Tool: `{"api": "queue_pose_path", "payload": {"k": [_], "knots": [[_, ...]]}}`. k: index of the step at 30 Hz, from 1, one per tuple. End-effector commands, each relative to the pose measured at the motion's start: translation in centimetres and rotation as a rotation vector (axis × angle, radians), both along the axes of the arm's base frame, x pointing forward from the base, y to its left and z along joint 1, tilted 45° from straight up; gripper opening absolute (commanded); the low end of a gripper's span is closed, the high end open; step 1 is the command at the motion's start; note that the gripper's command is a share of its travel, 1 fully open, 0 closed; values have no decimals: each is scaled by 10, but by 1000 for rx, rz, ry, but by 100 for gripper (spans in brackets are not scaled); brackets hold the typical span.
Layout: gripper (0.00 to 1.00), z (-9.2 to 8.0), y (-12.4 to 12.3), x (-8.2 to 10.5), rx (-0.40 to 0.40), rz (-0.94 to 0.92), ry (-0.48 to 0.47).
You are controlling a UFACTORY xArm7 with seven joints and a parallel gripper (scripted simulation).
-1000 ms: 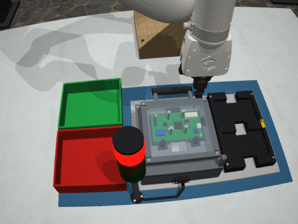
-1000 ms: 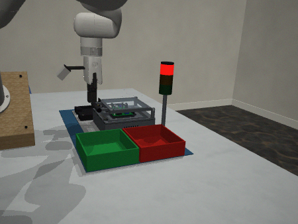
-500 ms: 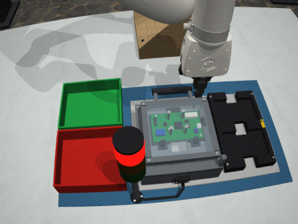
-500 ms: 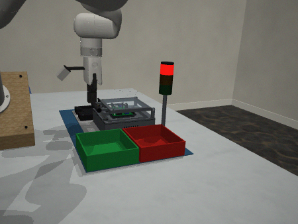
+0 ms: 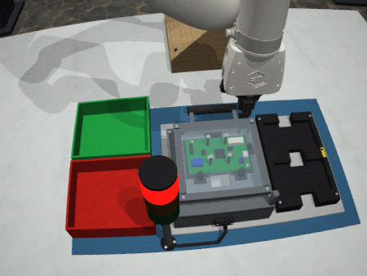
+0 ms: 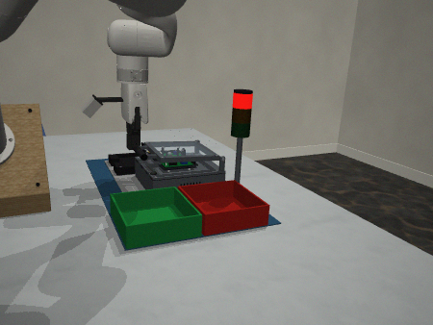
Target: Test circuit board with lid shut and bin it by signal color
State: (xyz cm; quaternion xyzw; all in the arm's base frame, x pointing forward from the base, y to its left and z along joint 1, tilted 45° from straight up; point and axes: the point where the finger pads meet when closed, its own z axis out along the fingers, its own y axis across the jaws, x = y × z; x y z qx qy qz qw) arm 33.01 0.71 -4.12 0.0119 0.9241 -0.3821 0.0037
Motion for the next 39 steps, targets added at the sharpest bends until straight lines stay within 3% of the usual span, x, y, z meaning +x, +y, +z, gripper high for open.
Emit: {"api": "queue_pose_path", "payload": {"k": [1, 5, 14, 33, 39], "knots": [[0, 1, 1, 1, 2, 2, -3], [0, 6, 7, 1, 2, 2, -3], [0, 40, 41, 1, 2, 2, -3], [0, 44, 44, 1, 2, 9, 4], [0, 44, 44, 1, 2, 50, 45]]}}
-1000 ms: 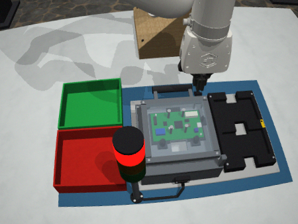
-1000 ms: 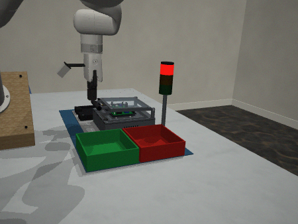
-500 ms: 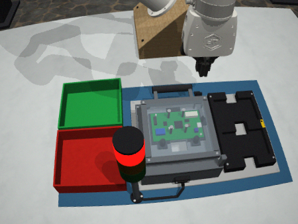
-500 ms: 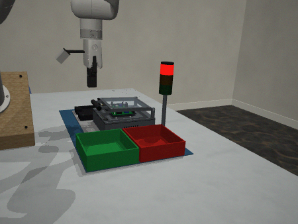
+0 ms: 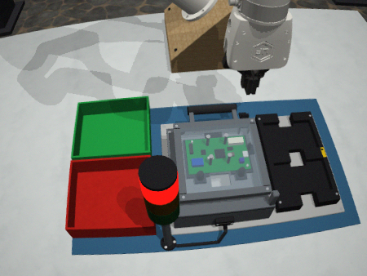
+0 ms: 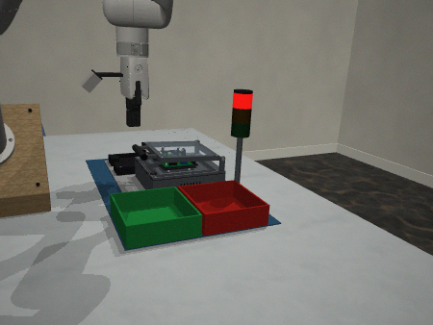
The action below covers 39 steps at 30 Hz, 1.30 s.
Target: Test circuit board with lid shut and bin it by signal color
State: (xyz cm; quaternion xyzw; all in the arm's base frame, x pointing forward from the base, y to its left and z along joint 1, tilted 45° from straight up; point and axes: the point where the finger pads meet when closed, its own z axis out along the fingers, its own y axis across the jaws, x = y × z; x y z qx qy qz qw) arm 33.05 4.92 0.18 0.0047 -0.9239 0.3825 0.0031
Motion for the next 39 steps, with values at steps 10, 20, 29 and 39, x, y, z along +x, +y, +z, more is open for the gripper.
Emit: {"api": "queue_pose_path", "payload": {"k": [10, 20, 29, 39], "knots": [[0, 1, 2, 1, 3, 178, 173], [0, 1, 2, 1, 3, 418, 412], [0, 1, 2, 1, 3, 609, 602], [0, 1, 2, 1, 3, 881, 873]]}}
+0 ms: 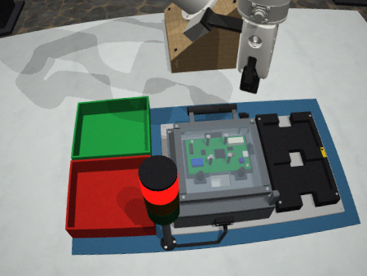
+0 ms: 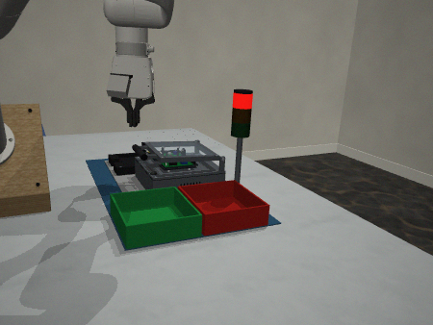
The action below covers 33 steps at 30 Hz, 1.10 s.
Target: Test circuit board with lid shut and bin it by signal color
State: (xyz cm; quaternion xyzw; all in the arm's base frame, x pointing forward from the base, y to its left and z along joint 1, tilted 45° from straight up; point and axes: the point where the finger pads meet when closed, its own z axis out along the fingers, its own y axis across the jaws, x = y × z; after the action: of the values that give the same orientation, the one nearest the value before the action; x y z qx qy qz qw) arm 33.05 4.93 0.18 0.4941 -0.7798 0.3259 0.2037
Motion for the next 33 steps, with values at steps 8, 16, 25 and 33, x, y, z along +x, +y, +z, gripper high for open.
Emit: {"api": "queue_pose_path", "payload": {"k": [8, 16, 25, 33], "knots": [[0, 1, 2, 1, 6, 202, 206], [0, 1, 2, 1, 5, 281, 285], [0, 1, 2, 1, 5, 293, 297], [27, 1, 2, 1, 5, 293, 297]]}}
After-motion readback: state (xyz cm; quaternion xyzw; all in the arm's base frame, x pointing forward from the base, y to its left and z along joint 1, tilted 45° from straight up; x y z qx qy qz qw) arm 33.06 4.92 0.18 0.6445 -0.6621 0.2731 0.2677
